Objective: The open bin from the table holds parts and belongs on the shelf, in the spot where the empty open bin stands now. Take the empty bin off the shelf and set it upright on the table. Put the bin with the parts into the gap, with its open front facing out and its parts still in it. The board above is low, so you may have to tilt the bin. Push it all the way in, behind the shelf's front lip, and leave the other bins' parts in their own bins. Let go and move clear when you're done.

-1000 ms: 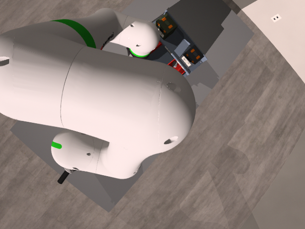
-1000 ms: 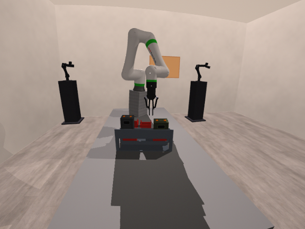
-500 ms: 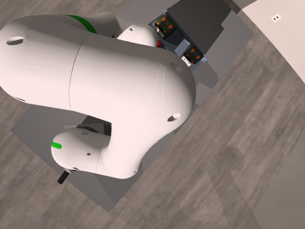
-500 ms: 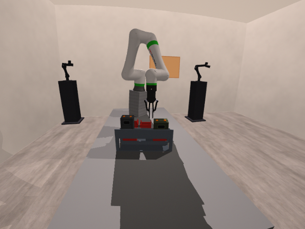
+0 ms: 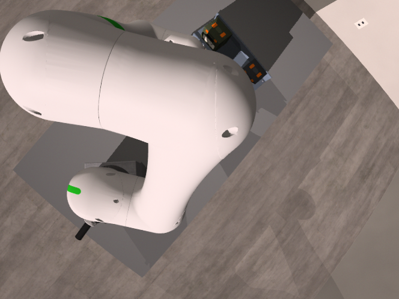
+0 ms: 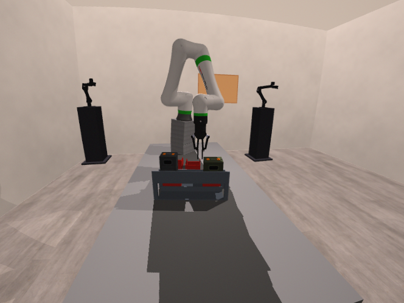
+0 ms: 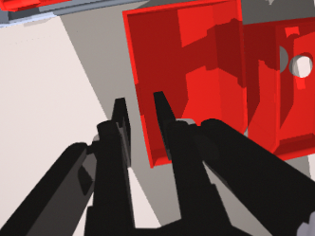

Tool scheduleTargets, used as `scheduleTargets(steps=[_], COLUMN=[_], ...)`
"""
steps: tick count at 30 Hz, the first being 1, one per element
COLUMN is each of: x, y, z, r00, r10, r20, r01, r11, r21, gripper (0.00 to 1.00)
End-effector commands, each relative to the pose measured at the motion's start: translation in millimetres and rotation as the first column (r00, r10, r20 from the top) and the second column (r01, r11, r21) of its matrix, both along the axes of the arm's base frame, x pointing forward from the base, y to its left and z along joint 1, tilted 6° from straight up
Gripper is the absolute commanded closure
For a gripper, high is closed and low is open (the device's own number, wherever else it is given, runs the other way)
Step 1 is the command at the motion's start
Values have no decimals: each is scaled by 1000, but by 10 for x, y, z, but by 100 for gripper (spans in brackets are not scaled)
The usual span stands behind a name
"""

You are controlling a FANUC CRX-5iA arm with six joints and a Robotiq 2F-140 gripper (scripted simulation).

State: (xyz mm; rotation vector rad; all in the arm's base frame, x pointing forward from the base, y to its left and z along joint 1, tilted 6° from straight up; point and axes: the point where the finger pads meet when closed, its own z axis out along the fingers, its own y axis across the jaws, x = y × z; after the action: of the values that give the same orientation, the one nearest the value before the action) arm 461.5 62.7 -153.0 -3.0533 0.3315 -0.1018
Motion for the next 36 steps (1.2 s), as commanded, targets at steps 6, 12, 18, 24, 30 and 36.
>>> scheduleTargets(steps=[6, 12, 18, 24, 30, 36], x=[10, 11, 11, 11, 13, 18], y=[4, 5, 5, 5, 5, 6], z=[-31, -43, -43, -43, -43, -43], r00=[1000, 1000, 1000, 1000, 1000, 1000], r10=[0, 0, 0, 0, 0, 0], r20=[2, 2, 2, 2, 2, 2], r01=[0, 0, 0, 0, 0, 0], r11=[1000, 1000, 1000, 1000, 1000, 1000], r21=[0, 0, 0, 0, 0, 0], gripper=[76, 76, 76, 76, 76, 76])
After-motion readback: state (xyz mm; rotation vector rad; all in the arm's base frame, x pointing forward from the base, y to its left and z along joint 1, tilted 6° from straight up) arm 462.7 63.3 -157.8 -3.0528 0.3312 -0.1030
